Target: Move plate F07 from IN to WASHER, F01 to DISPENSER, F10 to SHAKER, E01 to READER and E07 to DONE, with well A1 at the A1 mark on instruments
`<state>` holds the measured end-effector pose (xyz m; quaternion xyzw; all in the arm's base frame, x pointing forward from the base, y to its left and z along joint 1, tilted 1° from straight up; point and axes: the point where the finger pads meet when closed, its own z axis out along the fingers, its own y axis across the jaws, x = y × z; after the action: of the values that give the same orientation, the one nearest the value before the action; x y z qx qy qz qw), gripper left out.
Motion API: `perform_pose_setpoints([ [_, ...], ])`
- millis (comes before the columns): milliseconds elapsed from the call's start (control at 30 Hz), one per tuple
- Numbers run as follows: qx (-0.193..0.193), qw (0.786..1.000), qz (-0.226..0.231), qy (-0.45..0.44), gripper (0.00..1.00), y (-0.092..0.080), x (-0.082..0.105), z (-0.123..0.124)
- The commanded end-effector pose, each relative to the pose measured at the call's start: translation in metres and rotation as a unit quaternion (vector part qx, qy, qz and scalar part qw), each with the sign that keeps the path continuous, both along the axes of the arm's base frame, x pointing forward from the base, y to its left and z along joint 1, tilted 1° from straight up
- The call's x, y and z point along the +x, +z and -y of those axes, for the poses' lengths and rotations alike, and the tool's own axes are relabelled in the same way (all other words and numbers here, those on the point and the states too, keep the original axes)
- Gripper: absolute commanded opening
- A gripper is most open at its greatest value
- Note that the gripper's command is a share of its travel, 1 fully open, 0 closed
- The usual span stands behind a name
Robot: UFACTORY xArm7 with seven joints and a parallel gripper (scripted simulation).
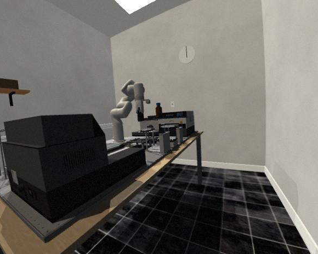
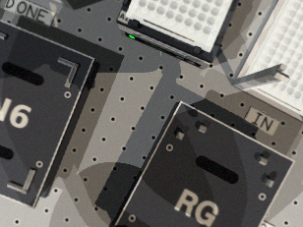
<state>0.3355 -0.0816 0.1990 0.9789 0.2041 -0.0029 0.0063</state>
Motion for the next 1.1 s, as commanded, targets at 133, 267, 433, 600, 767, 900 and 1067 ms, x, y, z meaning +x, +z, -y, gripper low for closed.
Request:
perform_pose_setpoints([
  [133,-0.001,0.989,0.003,0.147,1.00,0.001,-0.009,-0.021],
  [267,-0.001,0.978,0.002,0.207,1.00,0.001,-0.012,-0.029],
  [433,-0.001,0.964,0.002,0.266,1.00,0.001,-0.017,-0.038],
  [600,-0.001,0.940,0.000,0.343,1.00,0.001,-0.022,-0.049],
  [767,-0.001,0.901,-0.001,0.435,1.00,0.001,-0.028,-0.063],
  [900,-0.001,0.873,-0.002,0.489,1.00,0.000,-0.032,-0.073],
  [1067,-0.001,0.842,-0.003,0.540,1.00,0.000,-0.036,-0.081],
])
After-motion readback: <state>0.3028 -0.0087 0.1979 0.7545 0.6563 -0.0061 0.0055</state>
